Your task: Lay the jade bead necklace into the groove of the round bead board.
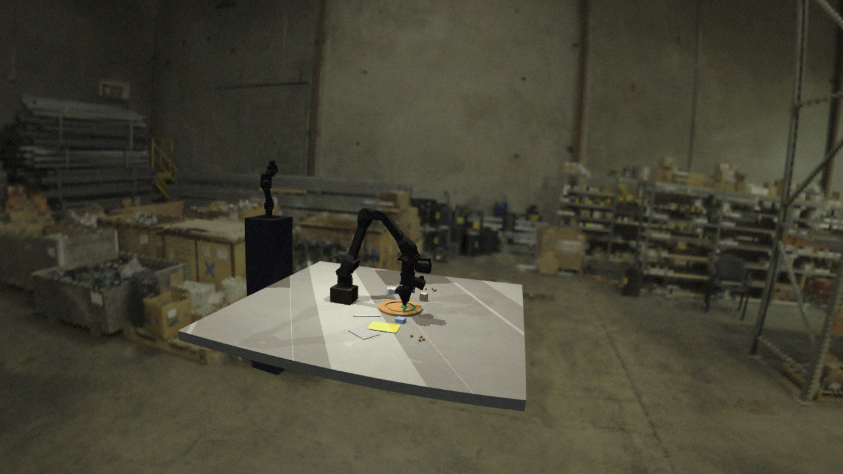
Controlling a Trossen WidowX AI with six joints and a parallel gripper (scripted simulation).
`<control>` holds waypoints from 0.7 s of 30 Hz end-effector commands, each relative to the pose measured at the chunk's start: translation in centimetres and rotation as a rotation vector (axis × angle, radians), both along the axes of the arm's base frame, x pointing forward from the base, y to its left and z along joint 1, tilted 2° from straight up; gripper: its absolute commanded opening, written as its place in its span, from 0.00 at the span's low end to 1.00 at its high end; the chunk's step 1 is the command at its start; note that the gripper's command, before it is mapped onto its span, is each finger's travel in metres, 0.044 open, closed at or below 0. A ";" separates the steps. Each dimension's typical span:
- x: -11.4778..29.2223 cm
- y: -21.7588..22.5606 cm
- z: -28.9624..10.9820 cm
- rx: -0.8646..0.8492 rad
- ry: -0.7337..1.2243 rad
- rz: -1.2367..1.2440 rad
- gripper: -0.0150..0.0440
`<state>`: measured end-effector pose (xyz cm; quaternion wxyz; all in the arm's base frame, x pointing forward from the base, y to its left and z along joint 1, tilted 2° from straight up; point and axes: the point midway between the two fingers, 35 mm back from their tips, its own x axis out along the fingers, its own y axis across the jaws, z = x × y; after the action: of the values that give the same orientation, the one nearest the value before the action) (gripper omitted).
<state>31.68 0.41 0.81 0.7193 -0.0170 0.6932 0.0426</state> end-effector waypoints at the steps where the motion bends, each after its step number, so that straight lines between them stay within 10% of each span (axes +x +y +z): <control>1: -1.2 4.2 1.3 -0.018 -0.023 0.729 0.46; 5: -1.9 6.2 2.0 -0.028 -0.040 1.108 0.46; 21: -2.0 6.3 1.5 -0.029 -0.041 1.127 0.46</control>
<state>29.92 6.66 2.89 0.6029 -0.3920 0.5645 0.4051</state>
